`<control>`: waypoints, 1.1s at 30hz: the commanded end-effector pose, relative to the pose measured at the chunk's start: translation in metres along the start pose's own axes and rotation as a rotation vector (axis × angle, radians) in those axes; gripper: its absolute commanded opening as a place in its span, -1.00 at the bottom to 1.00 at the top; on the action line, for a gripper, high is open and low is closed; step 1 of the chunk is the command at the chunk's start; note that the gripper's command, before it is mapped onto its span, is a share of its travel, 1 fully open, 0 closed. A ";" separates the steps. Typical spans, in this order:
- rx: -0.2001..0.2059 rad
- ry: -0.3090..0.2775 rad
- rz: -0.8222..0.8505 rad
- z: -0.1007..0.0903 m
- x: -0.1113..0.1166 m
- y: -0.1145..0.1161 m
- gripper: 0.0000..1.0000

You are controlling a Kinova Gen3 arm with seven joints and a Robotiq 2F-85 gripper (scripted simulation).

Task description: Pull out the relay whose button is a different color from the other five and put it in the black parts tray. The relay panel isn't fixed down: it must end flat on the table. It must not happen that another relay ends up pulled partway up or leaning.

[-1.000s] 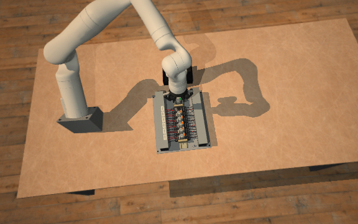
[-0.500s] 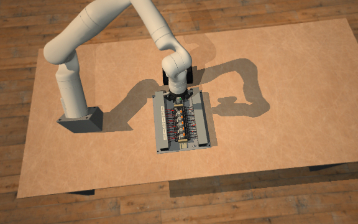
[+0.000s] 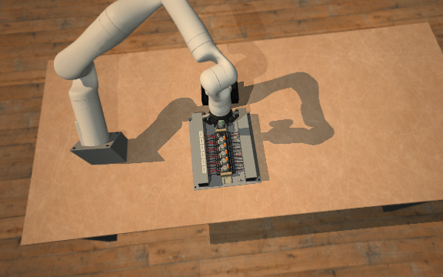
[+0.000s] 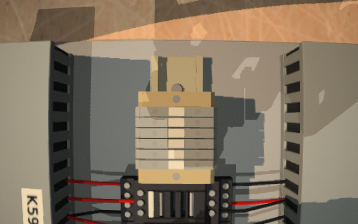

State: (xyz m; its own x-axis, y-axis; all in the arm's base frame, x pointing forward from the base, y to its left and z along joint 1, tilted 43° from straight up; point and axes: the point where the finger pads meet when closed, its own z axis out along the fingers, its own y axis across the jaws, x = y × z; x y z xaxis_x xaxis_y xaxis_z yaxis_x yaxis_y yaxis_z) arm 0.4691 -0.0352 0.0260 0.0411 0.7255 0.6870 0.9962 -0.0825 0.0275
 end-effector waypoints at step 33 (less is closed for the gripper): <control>-0.002 -0.001 0.000 -0.001 0.062 0.005 -1.00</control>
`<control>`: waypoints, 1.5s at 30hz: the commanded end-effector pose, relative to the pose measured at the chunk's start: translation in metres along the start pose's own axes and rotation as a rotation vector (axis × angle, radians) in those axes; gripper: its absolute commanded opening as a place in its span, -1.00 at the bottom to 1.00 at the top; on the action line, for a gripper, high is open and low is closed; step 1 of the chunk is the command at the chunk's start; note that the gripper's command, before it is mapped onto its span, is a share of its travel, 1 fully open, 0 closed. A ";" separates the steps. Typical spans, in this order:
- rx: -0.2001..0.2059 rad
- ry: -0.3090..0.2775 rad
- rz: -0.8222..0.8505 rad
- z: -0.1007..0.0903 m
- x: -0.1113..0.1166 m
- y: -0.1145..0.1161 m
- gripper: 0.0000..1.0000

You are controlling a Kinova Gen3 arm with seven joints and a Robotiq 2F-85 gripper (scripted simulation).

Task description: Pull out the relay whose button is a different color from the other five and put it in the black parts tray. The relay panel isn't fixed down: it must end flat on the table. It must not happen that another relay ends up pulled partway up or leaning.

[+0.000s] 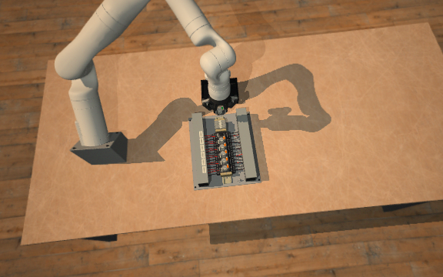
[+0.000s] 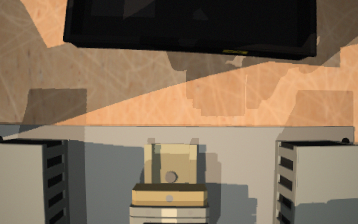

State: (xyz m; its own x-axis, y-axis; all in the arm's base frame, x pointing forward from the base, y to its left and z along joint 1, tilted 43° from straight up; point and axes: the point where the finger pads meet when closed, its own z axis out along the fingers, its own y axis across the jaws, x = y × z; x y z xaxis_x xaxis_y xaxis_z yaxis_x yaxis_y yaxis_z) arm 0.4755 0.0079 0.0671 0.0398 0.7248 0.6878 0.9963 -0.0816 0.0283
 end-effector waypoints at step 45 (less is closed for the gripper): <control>-0.002 -0.002 0.001 -0.001 0.155 0.011 -1.00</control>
